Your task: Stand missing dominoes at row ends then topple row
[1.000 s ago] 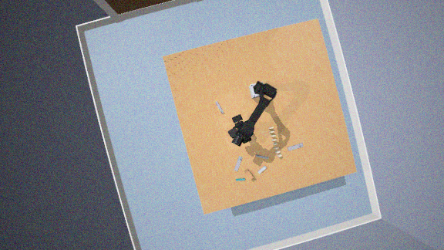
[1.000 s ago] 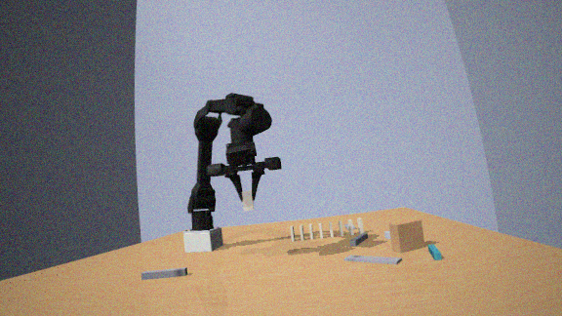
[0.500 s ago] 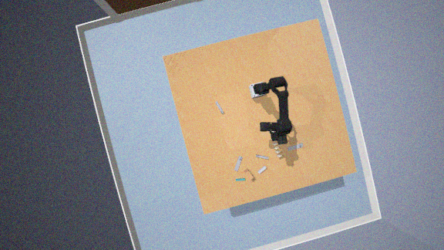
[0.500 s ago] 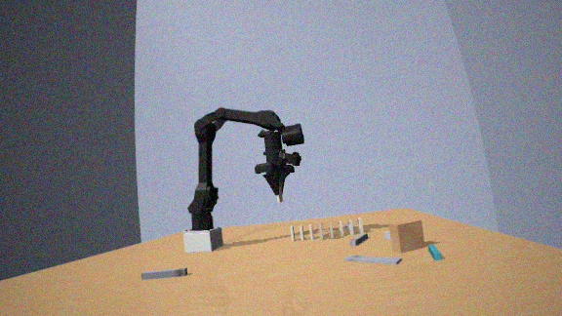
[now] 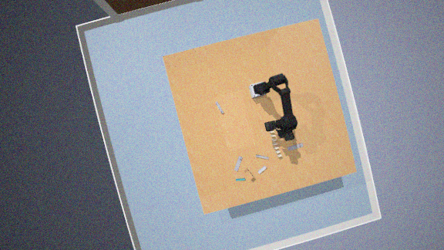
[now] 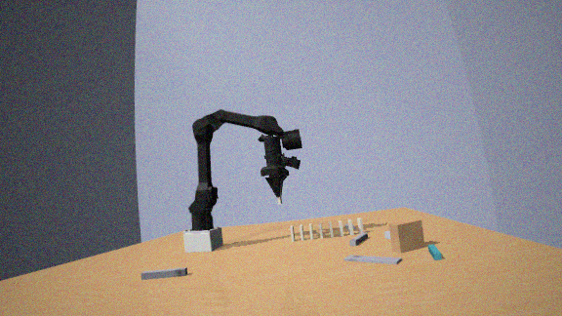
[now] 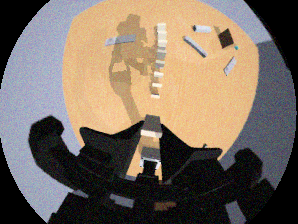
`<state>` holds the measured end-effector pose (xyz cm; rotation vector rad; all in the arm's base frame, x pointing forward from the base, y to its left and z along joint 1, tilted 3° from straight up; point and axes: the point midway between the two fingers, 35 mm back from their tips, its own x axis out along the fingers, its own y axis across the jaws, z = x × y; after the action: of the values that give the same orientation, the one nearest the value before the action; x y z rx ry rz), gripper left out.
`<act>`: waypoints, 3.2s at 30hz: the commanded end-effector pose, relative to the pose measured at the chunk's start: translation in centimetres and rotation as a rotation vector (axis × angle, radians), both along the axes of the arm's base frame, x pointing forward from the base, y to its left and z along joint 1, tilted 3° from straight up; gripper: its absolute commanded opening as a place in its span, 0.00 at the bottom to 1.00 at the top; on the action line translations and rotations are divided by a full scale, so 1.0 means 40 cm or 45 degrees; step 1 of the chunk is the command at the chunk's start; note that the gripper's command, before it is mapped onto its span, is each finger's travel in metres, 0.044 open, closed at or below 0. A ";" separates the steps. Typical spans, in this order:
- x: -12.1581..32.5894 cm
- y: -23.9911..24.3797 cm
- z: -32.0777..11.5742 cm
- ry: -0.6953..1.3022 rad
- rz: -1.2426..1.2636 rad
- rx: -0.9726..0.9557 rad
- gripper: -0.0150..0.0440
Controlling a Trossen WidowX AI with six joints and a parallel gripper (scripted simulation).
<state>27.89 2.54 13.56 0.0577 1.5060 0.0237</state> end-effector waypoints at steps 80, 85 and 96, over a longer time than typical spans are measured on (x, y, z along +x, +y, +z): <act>-0.070 0.008 -0.108 -0.069 1.573 -0.098 0.38; -0.091 0.009 -0.144 -0.091 2.005 -0.123 0.25; -0.091 0.009 -0.144 -0.091 2.005 -0.123 0.25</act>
<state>24.65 2.91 8.38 -1.0553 1.2182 1.0694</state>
